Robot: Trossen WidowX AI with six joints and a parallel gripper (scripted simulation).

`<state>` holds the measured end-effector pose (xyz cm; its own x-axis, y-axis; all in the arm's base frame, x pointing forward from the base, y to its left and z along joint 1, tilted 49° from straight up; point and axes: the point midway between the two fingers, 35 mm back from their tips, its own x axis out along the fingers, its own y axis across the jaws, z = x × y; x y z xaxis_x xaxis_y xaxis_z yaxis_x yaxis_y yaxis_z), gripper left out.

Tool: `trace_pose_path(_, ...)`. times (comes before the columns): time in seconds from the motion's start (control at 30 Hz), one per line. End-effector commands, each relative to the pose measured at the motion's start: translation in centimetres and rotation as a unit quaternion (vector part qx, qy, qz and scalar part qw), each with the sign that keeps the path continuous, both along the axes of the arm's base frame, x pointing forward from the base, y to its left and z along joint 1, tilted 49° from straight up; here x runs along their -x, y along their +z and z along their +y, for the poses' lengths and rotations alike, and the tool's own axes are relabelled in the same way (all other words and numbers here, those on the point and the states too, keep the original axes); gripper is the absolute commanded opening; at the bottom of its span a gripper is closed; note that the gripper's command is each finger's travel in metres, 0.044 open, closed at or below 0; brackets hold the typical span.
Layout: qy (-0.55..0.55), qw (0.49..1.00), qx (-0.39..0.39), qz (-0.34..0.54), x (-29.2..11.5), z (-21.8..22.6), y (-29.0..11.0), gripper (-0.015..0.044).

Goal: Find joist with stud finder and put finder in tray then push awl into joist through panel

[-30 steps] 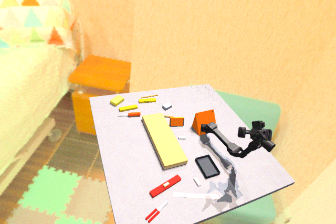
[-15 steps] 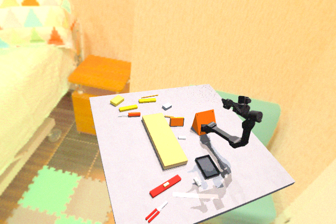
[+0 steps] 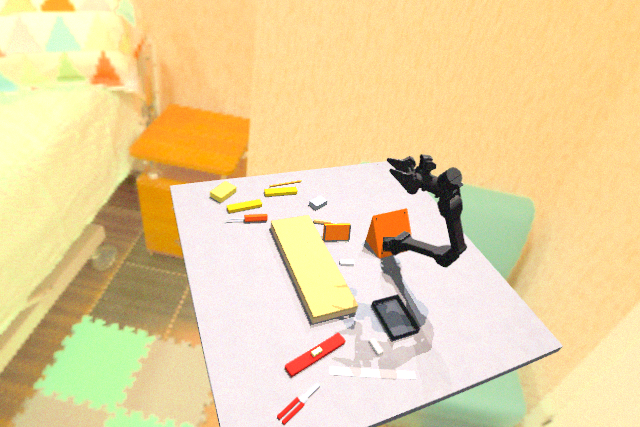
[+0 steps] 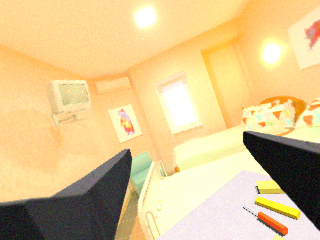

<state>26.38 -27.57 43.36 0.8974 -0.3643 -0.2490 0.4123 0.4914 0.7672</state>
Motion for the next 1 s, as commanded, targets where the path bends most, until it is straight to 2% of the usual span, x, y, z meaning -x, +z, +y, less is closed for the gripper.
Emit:
trace_pose_path(0.0, 0.052, 0.991, 0.049, 0.111, -2.0, -2.3, -6.8, 0.0440)
trace_pose_path(0.23, 0.135, 0.962, 0.105, 0.213, -3.5, -3.7, -13.8, 0.0440)
trace_pose_path(0.47, 0.241, 0.912, 0.157, 0.293, -4.4, -3.9, -20.8, 0.0440)
trace_pose_path(0.73, 0.379, 0.831, 0.210, 0.348, -4.6, -2.9, -28.6, 0.0440)
trace_pose_path(0.97, 0.506, 0.745, 0.250, 0.356, -4.0, -1.1, -34.9, 0.0440)
